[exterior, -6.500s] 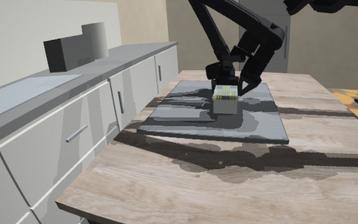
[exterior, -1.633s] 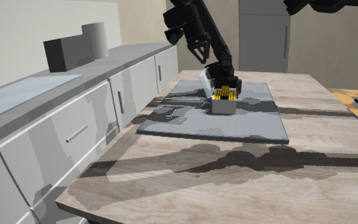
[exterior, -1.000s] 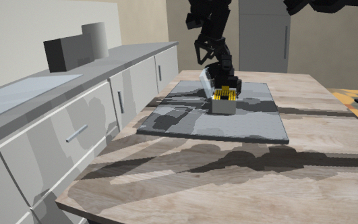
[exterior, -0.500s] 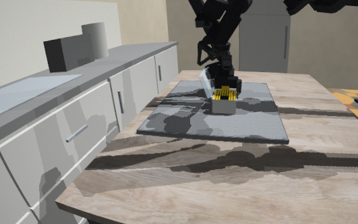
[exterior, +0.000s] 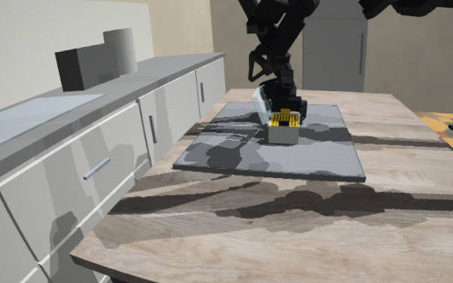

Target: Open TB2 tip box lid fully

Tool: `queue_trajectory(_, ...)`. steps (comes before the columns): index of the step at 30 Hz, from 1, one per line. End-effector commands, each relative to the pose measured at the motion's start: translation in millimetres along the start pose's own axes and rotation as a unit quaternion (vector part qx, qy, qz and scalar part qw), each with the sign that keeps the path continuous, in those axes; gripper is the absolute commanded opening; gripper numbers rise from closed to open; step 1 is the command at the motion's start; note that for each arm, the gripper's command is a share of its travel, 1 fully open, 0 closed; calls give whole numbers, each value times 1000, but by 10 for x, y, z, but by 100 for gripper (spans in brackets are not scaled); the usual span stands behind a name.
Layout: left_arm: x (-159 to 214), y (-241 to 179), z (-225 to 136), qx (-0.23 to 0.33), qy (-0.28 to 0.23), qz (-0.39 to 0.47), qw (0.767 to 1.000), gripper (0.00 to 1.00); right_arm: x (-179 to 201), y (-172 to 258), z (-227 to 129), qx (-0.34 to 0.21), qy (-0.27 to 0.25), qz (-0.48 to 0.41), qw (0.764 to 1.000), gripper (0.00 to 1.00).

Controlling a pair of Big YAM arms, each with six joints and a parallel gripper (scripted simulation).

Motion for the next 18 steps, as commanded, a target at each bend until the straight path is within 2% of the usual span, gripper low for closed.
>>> queue_trajectory(1, -8, 3, -31, 1, -6, 5, 1000, 100, -84, 78, -108, -2, 4, 11, 1000, 100)
queue_trajectory(8, -8, 3, -31, 1, -6, 5, 1000, 100, -151, 35, -222, -2, 3, 15, 1000, 100)
queue_trajectory(11, -8, 3, -31, 1, -6, 5, 1000, 100, -36, 130, -242, -1, 3, 14, 1000, 100)
queue_trajectory(18, -8, 3, -31, 1, -6, 5, 1000, 100, 26, -199, -417, 12, 11, -19, 1000, 100)
Point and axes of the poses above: on each arm, the point where the finger pads meet when closed, its own z axis out along the fingers, its own y axis across the jaws, x = y × z, the point moved 8 cm from there along -z, back along the fingers, and after that the axes turned 7 degrees about -z, right-handed, at the moved point
